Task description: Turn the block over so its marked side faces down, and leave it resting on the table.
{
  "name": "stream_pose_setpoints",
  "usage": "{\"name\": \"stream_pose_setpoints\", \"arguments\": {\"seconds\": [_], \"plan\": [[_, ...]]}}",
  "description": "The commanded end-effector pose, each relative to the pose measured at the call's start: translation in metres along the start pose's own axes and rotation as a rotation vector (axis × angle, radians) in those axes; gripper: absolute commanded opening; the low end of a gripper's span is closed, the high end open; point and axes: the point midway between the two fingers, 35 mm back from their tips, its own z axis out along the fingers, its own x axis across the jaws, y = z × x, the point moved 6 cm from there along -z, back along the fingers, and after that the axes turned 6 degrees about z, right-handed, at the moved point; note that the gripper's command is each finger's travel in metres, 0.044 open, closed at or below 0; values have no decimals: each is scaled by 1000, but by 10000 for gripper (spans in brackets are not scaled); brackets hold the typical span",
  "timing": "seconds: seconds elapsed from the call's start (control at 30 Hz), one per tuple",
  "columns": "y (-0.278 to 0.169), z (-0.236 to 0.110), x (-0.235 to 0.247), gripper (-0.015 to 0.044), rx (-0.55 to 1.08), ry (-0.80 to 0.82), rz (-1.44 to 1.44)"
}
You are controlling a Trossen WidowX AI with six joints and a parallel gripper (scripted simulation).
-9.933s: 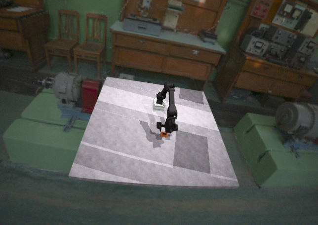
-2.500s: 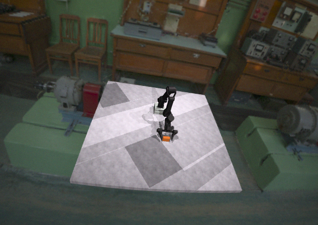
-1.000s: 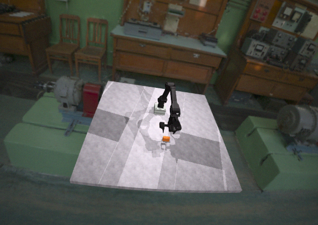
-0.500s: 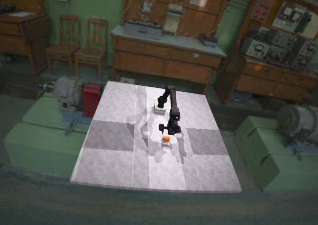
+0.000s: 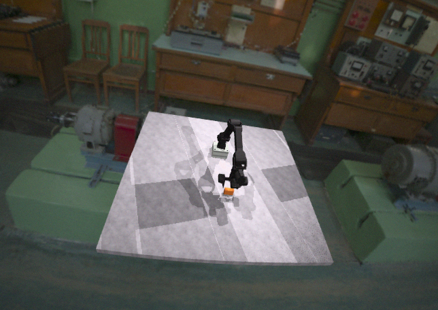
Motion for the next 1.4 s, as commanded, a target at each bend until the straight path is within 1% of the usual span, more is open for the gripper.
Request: {"name": "stream_pose_setpoints", "arguments": {"seconds": [0.0,0.5,0.7,1.37], "plan": [[-2,10,0,440,13,1,2],[-3,32,0,440,14,1,2],[-3,32,0,282,14,1,2],[-3,32,0,149,14,1,2]]}}
